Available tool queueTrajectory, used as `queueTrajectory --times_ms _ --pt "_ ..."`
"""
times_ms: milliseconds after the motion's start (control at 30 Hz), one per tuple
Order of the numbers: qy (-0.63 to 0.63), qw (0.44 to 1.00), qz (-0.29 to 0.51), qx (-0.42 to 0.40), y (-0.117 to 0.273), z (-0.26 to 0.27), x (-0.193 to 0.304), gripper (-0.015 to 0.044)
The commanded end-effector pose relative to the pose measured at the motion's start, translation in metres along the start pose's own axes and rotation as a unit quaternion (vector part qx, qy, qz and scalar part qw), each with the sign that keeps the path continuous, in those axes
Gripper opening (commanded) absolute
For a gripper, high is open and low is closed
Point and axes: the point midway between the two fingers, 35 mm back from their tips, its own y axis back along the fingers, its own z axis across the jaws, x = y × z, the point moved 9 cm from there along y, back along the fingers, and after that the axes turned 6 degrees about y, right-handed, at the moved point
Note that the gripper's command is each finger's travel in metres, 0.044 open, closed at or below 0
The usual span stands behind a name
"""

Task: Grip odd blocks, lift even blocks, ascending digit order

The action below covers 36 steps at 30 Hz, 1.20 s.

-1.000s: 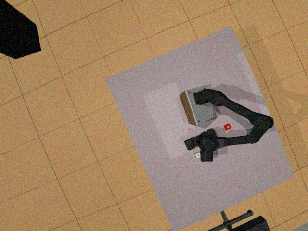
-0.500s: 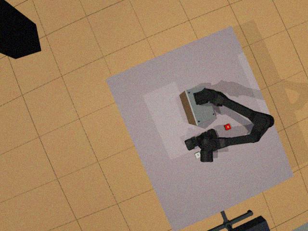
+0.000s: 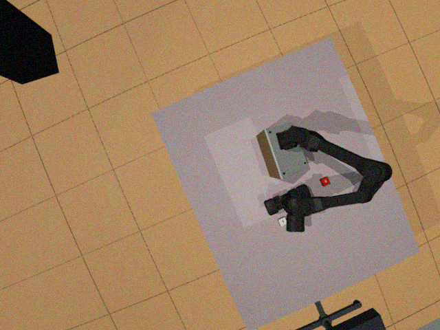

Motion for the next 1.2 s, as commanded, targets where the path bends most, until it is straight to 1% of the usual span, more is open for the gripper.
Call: queueTrajectory --times_ms 0,367,700,1033,1067,1167 --pt "0.001 1.000 0.001 0.001 0.000 0.000 0.000 0.0120" --pt "0.001 1.000 0.001 0.001 -0.014 0.000 0.000 0.0120" --pt "0.001 1.000 0.001 0.001 -0.015 0.000 0.000 0.0120" --pt "0.001 1.000 0.001 0.001 -0.015 0.000 0.000 0.0382" --pt "0.001 1.000 0.001 0.001 -0.015 0.000 0.000 0.0400" --pt "0.001 1.000 0.001 0.001 -0.013 0.000 0.000 0.0400"
